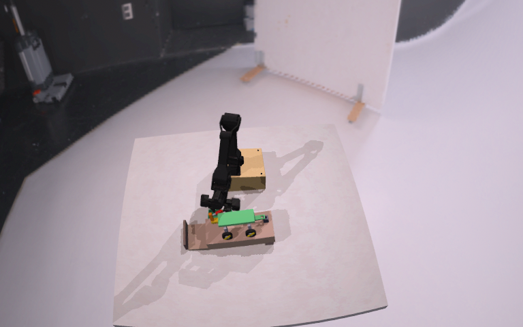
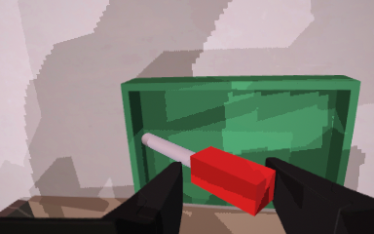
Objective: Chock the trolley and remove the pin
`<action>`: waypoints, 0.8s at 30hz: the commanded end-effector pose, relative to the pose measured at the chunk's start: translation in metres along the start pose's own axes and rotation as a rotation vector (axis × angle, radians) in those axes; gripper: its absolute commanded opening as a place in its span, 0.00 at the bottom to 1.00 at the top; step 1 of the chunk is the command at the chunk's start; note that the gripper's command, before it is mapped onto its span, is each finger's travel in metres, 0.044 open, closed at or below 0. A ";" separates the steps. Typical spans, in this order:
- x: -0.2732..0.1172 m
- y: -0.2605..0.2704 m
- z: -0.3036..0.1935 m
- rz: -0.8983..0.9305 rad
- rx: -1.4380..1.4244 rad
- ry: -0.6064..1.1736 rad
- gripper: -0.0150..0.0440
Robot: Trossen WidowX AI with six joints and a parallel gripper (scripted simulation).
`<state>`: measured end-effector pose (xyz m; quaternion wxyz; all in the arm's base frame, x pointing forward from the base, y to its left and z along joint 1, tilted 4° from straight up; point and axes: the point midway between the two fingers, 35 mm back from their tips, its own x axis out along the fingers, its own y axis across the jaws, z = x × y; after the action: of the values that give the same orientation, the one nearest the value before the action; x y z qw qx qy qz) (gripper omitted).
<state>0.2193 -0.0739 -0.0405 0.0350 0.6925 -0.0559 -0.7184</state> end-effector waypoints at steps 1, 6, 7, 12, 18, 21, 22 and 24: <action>0.001 -0.003 0.000 0.001 0.001 -0.001 0.58; 0.003 -0.005 0.000 0.001 0.001 -0.001 0.58; 0.003 -0.006 0.000 0.001 0.001 -0.001 0.58; 0.005 -0.008 0.000 0.000 0.001 -0.001 0.58; 0.007 -0.011 0.000 0.000 0.001 -0.001 0.58; 0.008 -0.013 0.001 0.000 0.001 -0.001 0.58; 0.008 -0.013 0.001 0.000 0.001 -0.001 0.58; 0.009 -0.014 0.001 0.000 0.001 -0.001 0.58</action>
<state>0.2190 -0.0625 -0.0493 0.0350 0.6925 -0.0558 -0.7184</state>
